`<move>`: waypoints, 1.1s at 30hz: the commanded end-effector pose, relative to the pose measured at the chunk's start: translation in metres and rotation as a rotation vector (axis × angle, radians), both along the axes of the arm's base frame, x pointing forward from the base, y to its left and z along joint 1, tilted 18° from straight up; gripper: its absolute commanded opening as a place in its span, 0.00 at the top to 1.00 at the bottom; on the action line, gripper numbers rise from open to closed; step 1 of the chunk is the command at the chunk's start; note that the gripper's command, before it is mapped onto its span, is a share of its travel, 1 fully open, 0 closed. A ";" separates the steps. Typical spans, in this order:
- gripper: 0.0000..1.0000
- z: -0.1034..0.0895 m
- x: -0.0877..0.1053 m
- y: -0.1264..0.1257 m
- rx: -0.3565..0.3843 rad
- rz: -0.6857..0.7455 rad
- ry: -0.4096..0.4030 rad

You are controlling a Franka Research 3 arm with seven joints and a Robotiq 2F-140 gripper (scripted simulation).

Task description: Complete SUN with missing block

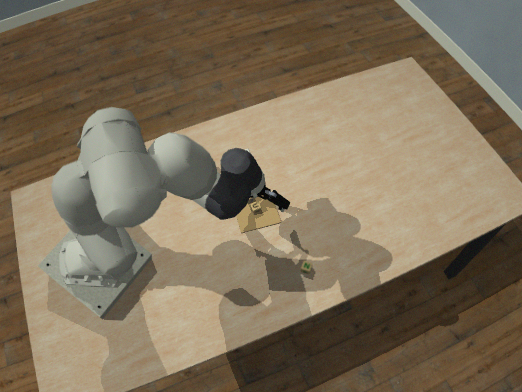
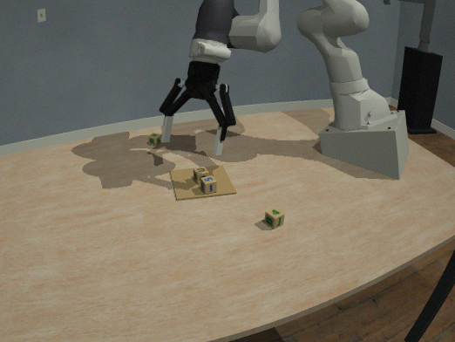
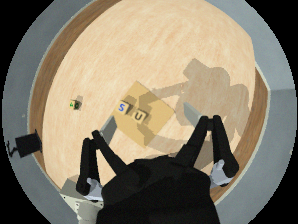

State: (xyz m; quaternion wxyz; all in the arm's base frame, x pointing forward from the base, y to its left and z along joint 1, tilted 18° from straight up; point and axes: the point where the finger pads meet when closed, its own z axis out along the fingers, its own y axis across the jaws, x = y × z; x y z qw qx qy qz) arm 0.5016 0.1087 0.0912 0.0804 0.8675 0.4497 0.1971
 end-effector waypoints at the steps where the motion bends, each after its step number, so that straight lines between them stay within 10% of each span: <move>1: 0.00 0.009 0.018 -0.022 -0.006 -0.137 0.024; 33: 0.00 0.095 0.087 -0.095 0.049 -0.701 0.066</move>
